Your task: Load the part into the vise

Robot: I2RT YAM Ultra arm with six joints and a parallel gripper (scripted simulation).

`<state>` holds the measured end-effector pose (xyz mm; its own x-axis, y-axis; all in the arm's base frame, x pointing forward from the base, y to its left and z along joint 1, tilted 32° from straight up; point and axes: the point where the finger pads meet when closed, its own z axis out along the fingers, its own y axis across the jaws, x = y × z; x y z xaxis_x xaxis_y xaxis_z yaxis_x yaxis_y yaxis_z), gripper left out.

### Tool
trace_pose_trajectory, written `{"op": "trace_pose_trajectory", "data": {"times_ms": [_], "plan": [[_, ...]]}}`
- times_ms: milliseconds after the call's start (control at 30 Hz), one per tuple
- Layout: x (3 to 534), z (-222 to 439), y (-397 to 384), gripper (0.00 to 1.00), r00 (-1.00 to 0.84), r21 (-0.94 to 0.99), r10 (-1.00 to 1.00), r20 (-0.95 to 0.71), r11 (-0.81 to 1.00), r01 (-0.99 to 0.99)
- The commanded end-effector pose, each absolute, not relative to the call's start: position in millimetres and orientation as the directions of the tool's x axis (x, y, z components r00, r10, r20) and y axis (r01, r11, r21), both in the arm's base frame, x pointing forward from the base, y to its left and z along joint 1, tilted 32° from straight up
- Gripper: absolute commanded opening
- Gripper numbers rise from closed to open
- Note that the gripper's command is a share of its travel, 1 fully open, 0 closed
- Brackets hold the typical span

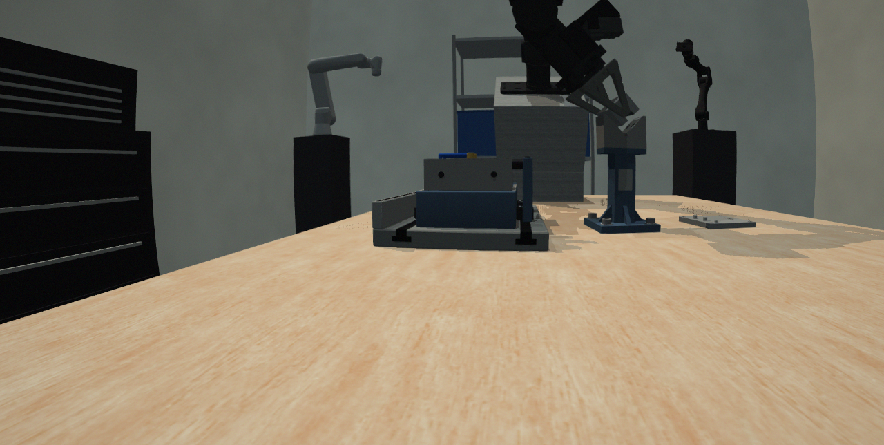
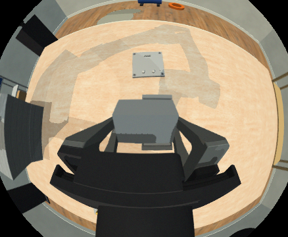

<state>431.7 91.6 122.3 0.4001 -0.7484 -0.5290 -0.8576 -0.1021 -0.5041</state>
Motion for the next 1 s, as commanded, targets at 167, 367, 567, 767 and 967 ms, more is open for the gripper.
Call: {"op": "trace_pose_trajectory", "data": {"times_ms": [167, 367, 567, 767, 967], "plan": [[431, 144, 97, 0.0, 0.417, -0.55, -0.766, -0.489, -0.099, -0.829], [430, 142, 97, 0.0, 0.394, -0.545, -0.797, -0.457, -0.099, -0.833], [429, 141, 97, 0.0, 0.378, -0.545, -0.82, -0.43, -0.099, -0.833], [430, 143, 97, 0.0, 0.352, -0.547, -0.855, -0.382, -0.098, -0.831], [433, 147, 97, 0.0, 0.324, -0.556, -0.888, -0.327, -0.097, -0.825]]}}
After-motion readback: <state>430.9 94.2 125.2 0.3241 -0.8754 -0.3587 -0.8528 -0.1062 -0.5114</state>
